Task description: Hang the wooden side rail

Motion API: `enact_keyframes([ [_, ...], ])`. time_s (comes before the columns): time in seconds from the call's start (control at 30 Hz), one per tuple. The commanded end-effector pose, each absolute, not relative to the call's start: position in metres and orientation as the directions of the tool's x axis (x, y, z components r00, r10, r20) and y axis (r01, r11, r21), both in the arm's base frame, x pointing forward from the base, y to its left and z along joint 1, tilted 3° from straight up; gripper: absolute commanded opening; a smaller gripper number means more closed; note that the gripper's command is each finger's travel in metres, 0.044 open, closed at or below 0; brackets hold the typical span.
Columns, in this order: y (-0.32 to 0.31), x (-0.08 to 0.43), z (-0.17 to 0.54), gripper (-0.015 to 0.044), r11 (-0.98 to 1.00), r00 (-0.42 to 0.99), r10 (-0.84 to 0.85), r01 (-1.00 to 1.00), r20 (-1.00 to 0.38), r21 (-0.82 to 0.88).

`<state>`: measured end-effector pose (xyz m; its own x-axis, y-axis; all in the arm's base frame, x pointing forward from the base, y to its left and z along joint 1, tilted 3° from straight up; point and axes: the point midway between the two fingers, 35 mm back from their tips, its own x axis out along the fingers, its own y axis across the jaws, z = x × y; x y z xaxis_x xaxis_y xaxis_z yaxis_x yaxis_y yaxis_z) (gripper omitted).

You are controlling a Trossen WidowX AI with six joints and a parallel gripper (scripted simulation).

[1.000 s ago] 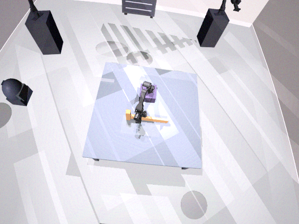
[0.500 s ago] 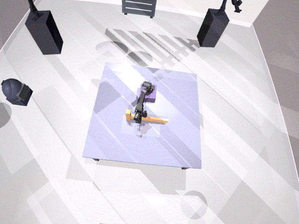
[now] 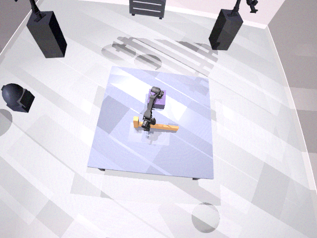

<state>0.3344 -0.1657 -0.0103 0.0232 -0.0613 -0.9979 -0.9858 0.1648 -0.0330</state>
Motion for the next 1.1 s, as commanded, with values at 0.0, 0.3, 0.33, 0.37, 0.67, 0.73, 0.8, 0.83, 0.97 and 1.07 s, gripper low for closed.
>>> enact_keyframes([
  [0.0, -0.1672, 0.3359, -0.0103, 0.0, 0.17, 0.029, -0.068, -0.985, -0.997, -0.04],
  [0.3, -0.1673, 0.336, -0.0118, 0.0, 0.17, 0.029, -0.068, -0.985, -0.997, -0.04],
  [0.33, -0.1674, 0.336, -0.0119, 0.0, 0.17, 0.029, -0.068, -0.985, -0.997, -0.04],
  [0.37, -0.1674, 0.336, -0.0121, 0.0, 0.17, 0.029, -0.068, -0.985, -0.997, -0.04],
  [0.67, -0.1675, 0.336, -0.0136, 0.0, 0.17, 0.029, -0.068, -0.985, -0.997, -0.04],
  [0.73, -0.1675, 0.336, -0.0139, 0.0, 0.17, 0.029, -0.068, -0.985, -0.997, -0.04],
  [0.8, -0.1675, 0.336, -0.0143, 0.0, 0.17, 0.029, -0.068, -0.985, -0.997, -0.04],
  [0.83, -0.1675, 0.336, -0.0144, 0.0, 0.17, 0.029, -0.068, -0.985, -0.997, -0.04],
  [0.97, -0.1676, 0.336, -0.0151, 0.0, 0.17, 0.029, -0.068, -0.985, -0.997, -0.04],
  [1.07, -0.1676, 0.336, -0.0156, 0.0, 0.17, 0.029, -0.068, -0.985, -0.997, -0.04],
])
